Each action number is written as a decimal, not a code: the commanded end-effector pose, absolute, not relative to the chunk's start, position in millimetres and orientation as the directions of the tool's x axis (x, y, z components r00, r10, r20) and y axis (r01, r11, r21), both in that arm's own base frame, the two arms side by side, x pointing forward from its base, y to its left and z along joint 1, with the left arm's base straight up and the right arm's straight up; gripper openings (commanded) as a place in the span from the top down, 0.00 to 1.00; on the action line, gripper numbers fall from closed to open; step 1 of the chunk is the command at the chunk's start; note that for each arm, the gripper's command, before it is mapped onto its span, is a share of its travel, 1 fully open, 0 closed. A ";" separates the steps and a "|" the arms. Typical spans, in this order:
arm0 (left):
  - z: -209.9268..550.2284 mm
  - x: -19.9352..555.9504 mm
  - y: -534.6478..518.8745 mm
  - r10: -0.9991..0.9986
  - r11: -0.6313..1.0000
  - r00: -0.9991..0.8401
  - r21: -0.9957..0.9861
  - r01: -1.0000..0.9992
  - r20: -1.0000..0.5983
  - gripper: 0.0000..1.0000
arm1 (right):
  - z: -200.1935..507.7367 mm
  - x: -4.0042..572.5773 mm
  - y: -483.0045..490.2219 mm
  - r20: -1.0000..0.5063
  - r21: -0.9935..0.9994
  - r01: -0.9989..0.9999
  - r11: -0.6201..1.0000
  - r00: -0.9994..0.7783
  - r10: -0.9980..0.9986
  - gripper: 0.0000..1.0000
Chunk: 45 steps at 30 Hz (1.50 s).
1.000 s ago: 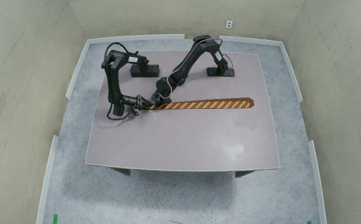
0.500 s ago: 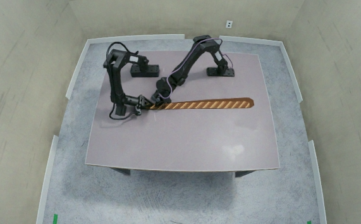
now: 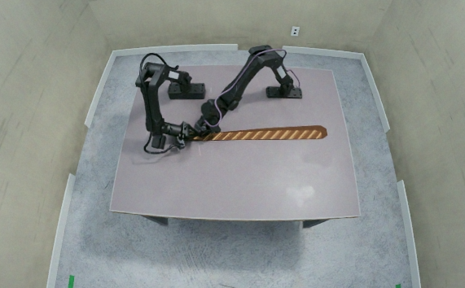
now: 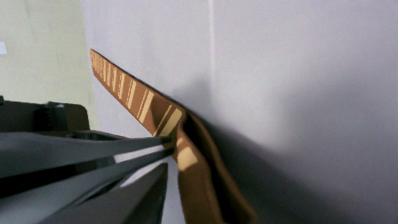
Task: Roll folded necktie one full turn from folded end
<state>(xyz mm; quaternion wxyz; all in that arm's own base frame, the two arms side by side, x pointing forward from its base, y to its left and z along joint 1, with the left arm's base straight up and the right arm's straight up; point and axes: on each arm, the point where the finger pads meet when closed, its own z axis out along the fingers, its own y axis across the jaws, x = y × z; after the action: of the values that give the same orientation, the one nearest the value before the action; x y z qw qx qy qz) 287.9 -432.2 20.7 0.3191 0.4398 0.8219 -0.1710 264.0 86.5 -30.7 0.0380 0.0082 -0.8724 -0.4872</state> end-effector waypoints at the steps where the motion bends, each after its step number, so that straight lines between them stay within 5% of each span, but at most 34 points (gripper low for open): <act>1: 27.2 284.7 -440.6 0.594 0.543 -0.393 -0.011 0.840 -0.702 0.96 | -30.9 268.2 92.2 0.020 0.843 -0.012 0.537 -0.998 -0.053 0.75; 6: 27.2 284.7 -440.6 0.594 0.543 -0.393 -0.011 0.840 -0.702 0.96 | -30.9 268.1 93.8 0.020 0.843 -0.012 0.537 -0.998 -0.053 0.75; 21: 27.2 284.7 -440.6 0.594 0.543 -0.393 -0.011 0.840 -0.702 0.96 | -38.8 268.5 88.4 0.020 0.843 -0.012 0.537 -0.998 -0.053 0.95; 45: 30.1 284.6 -439.9 0.594 0.543 -0.394 -0.011 0.840 -0.702 0.97 | -37.5 268.5 88.4 0.020 0.843 -0.012 0.537 -0.998 -0.053 0.95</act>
<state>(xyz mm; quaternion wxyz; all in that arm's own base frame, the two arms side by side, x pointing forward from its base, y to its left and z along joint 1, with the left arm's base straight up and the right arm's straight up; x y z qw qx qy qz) 288.1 -432.1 20.8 0.3194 0.4395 0.8220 -0.1705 266.2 88.8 -36.8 0.0308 0.0104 -0.8757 -0.4818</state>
